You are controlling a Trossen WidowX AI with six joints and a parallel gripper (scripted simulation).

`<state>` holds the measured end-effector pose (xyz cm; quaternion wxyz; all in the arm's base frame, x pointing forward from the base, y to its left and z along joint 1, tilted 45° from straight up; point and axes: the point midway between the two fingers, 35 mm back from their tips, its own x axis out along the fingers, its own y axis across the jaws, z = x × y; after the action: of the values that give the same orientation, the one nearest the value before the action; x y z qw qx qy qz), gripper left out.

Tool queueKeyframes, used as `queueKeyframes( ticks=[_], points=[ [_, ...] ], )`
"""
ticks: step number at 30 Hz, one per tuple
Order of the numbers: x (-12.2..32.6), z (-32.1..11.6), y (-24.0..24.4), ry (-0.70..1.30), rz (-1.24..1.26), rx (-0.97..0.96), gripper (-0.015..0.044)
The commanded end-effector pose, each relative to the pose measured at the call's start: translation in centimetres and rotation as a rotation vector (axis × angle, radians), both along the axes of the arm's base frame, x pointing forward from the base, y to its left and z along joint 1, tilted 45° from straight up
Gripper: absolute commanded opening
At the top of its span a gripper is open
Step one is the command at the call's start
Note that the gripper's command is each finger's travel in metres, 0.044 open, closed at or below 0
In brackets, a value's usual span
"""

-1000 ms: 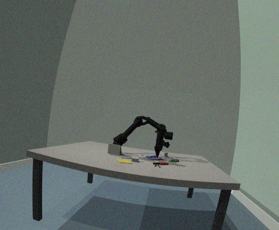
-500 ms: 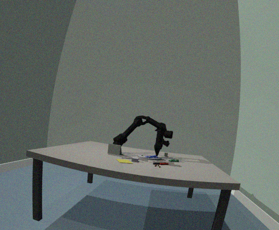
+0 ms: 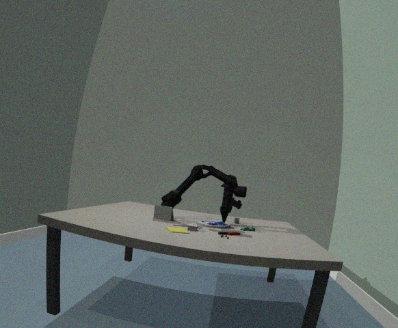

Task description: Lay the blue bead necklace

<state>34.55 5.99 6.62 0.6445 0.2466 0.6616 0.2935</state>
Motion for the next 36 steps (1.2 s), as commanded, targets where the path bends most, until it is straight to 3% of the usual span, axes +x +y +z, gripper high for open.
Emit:
queueKeyframes(
  ticks=[1, 4, 11, 14, 36],
  points=[
    [0.0, 0.0, 0.0, -0.002, 0.003, -0.002, 0.044],
    [0.0, 0.1, -0.2, 0.047, -0.046, -0.006, 0.0387],
    [0.1, 1.0, -2.0, 0.558, -0.562, -0.042, 0.0204],
    [0.1, 1.2, -2.3, 0.668, -0.672, -0.049, 0.0125],
    [0.2, -0.1, -1.1, 0.659, -0.673, -0.046, 0.012]
  ],
)
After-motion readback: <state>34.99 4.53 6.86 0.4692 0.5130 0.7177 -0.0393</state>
